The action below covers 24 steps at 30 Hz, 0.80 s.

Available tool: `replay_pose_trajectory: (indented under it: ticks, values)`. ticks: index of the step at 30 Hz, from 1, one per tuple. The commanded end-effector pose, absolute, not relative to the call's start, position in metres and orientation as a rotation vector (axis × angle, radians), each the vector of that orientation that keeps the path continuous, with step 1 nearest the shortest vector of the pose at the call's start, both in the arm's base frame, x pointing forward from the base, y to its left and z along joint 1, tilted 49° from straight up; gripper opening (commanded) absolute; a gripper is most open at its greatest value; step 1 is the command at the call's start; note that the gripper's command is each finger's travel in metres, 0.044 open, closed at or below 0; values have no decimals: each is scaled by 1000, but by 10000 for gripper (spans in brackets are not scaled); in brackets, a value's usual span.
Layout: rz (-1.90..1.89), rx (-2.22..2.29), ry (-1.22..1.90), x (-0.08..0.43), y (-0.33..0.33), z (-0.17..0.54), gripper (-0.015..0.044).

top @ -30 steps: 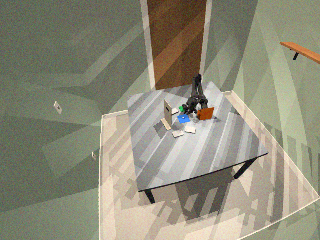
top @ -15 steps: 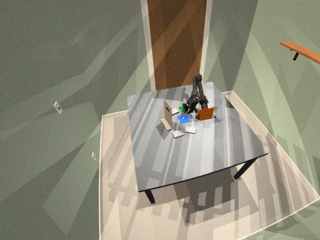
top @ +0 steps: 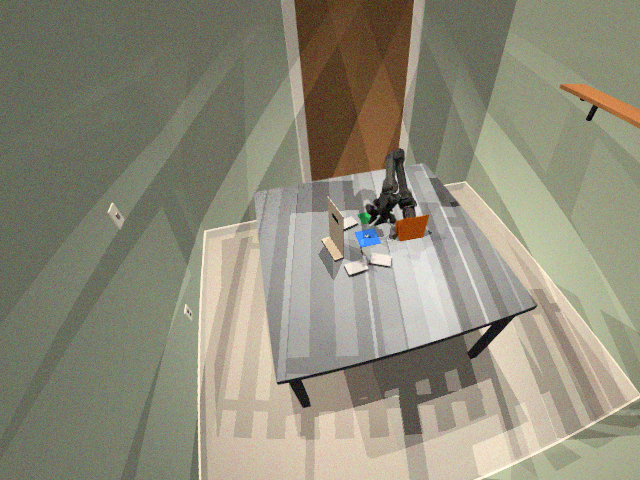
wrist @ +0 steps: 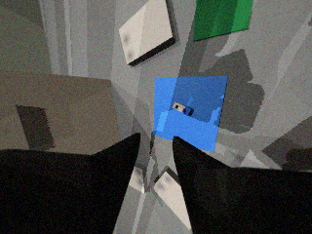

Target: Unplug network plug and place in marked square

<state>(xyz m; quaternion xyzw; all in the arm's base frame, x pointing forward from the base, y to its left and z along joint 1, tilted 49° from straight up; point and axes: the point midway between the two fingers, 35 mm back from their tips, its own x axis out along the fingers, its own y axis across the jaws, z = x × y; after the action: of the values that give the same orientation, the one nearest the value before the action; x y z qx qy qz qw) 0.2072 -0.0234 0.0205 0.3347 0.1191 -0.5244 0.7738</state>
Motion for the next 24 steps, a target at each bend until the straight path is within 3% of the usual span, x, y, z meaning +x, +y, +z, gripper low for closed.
replay_pose_trajectory:
  ticks: [1, 24]
  values:
    - [-1127, 737, 243, 210, -19, 27, 156]
    - [-1129, 728, 255, 215, 6, 49, 156]
